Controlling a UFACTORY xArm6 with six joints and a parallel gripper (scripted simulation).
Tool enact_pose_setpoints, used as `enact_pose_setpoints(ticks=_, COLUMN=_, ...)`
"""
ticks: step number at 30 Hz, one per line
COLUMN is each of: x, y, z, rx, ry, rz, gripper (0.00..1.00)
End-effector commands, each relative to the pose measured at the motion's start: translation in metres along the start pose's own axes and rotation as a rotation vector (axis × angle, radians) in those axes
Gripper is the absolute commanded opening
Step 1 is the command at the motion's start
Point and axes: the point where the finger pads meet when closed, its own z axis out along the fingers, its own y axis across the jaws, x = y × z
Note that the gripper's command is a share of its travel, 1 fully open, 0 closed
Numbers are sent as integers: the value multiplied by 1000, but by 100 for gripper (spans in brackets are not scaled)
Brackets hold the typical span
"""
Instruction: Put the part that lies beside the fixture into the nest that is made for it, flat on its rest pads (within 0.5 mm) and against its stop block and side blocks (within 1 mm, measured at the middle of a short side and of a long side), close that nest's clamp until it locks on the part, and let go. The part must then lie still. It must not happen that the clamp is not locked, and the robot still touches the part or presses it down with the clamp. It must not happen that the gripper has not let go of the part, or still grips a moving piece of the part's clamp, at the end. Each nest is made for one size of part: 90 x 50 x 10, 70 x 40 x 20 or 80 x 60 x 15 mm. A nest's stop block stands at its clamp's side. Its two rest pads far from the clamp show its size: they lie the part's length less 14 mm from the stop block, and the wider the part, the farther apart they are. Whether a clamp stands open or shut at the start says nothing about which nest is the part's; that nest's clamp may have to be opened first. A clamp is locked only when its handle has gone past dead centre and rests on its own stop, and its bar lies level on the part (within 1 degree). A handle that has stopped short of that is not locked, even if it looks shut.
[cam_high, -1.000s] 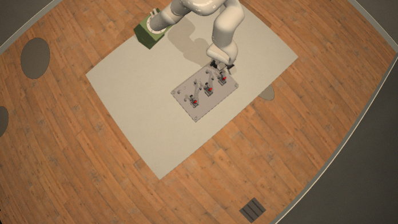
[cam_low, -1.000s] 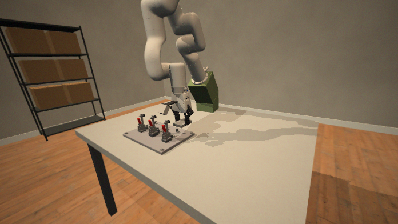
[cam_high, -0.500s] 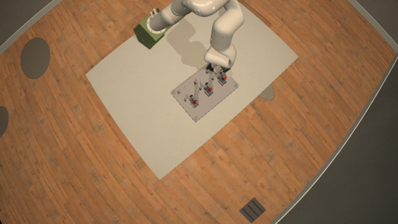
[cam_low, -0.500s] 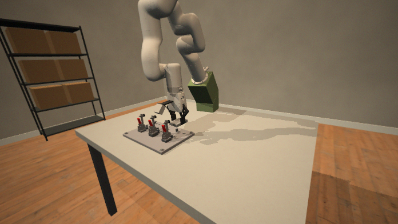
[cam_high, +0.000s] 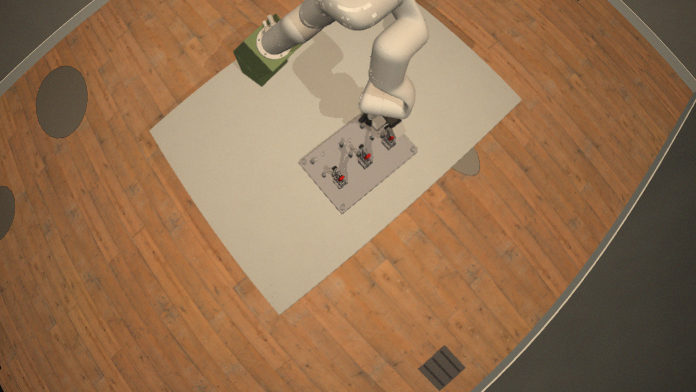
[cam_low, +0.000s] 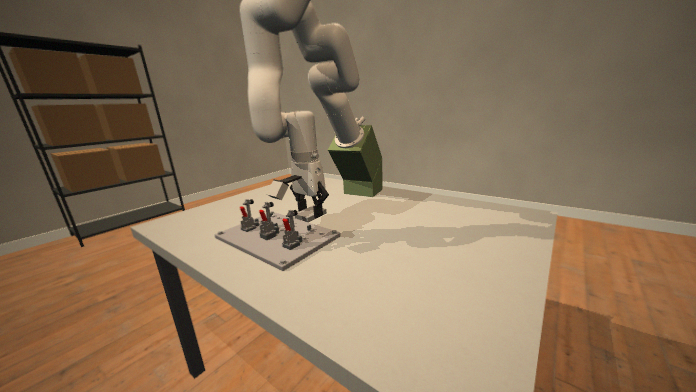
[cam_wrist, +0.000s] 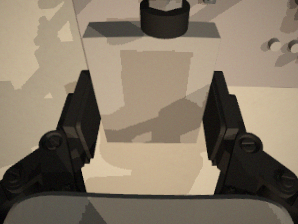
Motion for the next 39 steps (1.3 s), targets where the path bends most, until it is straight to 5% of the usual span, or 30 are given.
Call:
enact_pose_setpoints(ticks=1, x=1, y=0, z=0, rx=6, ry=6, rz=0, gripper=0)
enact_pose_setpoints(ticks=39, x=1, y=0, z=4, rx=5, ry=6, rz=0, gripper=0)
